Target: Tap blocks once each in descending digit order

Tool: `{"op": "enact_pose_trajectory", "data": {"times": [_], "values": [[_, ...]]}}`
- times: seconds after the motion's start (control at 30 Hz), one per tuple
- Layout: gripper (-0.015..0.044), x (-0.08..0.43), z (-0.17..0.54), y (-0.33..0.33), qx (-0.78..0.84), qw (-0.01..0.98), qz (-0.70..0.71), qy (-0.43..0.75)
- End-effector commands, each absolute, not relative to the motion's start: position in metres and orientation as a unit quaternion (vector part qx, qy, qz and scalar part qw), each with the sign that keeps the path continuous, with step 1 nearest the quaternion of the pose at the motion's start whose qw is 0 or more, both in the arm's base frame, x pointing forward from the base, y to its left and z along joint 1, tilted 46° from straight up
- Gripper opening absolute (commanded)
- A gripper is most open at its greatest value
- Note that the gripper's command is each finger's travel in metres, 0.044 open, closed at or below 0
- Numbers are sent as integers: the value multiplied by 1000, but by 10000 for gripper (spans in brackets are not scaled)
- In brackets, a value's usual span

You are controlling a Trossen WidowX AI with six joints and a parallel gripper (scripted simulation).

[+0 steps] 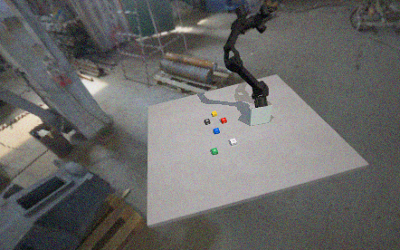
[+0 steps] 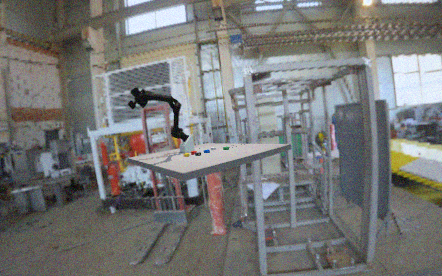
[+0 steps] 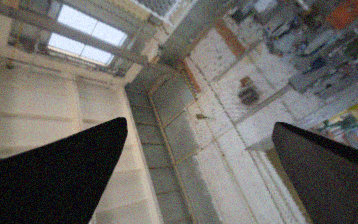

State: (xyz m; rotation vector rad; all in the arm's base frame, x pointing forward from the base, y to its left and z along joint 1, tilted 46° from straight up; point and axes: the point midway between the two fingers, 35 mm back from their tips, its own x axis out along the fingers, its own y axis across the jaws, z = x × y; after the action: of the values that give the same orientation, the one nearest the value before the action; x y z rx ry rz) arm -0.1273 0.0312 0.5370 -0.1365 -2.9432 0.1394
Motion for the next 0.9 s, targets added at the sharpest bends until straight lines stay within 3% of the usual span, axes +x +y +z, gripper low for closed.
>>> {"op": "enact_pose_trajectory", "data": {"times": [0.0,0.27,0.43,0.63,0.87], "values": [[400,-128,537,30,-44,94,44,-994],[400,-163,506,-56,106,37,-170,-979],[400,-161,473,-130,226,37,-359,-905],[400,-120,428,-213,354,102,-567,-737],[400,-32,370,-277,436,247,-737,-454]]}}
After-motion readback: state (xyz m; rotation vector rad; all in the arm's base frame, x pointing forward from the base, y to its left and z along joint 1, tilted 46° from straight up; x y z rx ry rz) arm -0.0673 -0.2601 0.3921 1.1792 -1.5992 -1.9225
